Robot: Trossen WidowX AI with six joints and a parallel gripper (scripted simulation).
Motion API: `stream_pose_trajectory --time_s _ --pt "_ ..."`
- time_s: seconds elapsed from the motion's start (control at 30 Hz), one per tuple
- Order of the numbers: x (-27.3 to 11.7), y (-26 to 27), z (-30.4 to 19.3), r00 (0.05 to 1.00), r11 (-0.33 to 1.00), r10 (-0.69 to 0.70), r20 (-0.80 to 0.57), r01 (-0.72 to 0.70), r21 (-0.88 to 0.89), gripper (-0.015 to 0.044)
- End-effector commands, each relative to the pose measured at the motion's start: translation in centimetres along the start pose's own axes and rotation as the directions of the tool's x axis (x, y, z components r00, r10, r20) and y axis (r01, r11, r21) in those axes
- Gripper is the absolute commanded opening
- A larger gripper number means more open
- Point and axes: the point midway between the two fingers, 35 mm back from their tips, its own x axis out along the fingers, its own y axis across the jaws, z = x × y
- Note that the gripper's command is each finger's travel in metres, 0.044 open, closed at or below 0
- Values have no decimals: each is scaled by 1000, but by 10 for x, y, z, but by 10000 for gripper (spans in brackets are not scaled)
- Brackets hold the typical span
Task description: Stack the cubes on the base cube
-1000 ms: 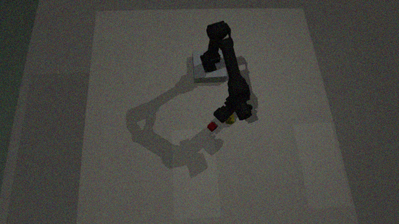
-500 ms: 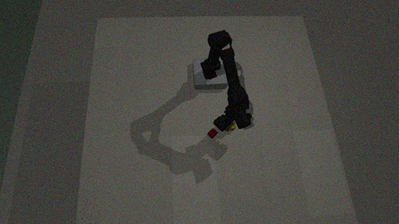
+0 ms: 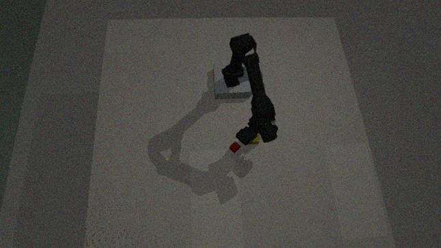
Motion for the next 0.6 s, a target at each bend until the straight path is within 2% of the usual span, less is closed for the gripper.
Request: stream_pose_trajectory --time_s 0.0,0.27,0.4,0.57 --pt "1 1 0 1000 1000 3 0 -3 -2 105" --pt "1 1 0 1000 1000 3 0 -3 -2 105" --pt "1 1 0 1000 1000 3 0 -3 -2 205" --pt "1 1 0 1000 1000 3 0 -3 -2 205"
